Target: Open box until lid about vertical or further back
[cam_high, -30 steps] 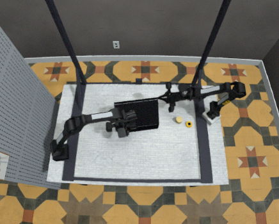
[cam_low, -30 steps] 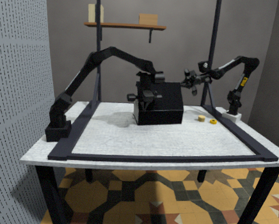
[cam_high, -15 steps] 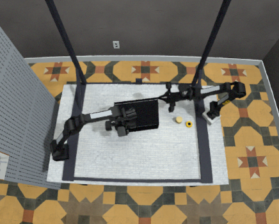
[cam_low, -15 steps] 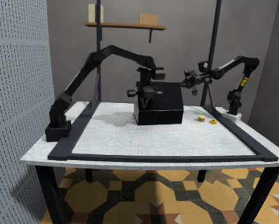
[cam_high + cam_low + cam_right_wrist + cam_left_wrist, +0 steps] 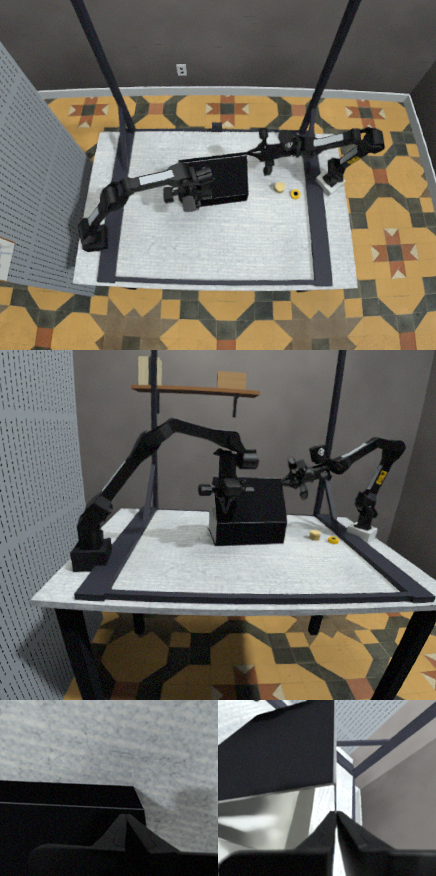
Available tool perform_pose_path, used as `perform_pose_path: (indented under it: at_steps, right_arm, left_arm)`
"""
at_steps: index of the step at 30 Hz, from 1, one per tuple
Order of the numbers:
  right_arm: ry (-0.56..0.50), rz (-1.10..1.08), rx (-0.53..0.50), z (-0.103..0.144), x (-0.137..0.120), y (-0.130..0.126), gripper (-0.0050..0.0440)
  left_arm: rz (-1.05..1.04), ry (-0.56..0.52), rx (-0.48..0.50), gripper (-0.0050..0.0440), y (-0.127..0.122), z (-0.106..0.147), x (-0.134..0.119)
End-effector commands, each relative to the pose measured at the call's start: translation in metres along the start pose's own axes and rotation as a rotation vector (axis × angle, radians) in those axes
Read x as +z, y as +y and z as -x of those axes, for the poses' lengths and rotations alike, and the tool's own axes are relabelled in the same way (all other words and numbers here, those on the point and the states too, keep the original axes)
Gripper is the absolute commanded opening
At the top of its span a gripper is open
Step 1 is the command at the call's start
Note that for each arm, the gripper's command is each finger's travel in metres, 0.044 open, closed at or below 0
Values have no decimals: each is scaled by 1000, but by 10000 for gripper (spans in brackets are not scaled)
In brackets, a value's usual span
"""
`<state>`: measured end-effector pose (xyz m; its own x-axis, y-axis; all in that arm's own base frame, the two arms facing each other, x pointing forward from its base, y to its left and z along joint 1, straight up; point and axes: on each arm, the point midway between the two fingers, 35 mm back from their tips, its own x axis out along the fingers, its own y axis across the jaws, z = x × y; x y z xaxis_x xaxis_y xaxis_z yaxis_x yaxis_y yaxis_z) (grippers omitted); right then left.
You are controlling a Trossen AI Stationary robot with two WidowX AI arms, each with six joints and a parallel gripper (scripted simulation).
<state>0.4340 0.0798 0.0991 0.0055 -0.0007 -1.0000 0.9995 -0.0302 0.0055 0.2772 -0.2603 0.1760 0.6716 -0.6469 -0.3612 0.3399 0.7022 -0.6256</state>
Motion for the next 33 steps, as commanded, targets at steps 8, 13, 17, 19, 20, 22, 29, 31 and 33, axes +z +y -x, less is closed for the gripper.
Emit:
perform_pose_path:
  at_steps: [8, 13, 17, 19, 20, 22, 29, 31, 33]
  right_arm:
    - [-147, -17, 112, 36, -17, -40, -50]
    - [-292, -40, 246, 56, -23, -86, -50]
    - [-377, -61, 373, 68, -21, -120, -50]
    - [-389, -64, 397, 69, -20, -125, -50]
    - [-389, -64, 398, 69, -20, -125, -50]
    - [-389, -64, 398, 69, -20, -125, -50]
    - [-392, -63, 394, 68, -20, -125, -50]
    - [-389, -62, 391, 69, -20, -123, -50]
    - [-390, -60, 388, 68, -31, -119, -50]
  left_arm:
    - [-3, -18, -17, 4, -6, 2, 7]
    - [-3, -18, -17, 4, -6, 2, 7]
    - [-3, -18, -17, 4, -6, 2, 7]
    - [-3, -18, -17, 4, -6, 2, 7]
    - [-3, -18, -17, 4, -6, 2, 7]
    - [-3, -18, -17, 4, -6, 2, 7]
    - [-3, -18, -17, 4, -6, 2, 7]
    - [-3, -18, -17, 4, -6, 2, 7]
    - [-3, -18, -17, 4, -6, 2, 7]
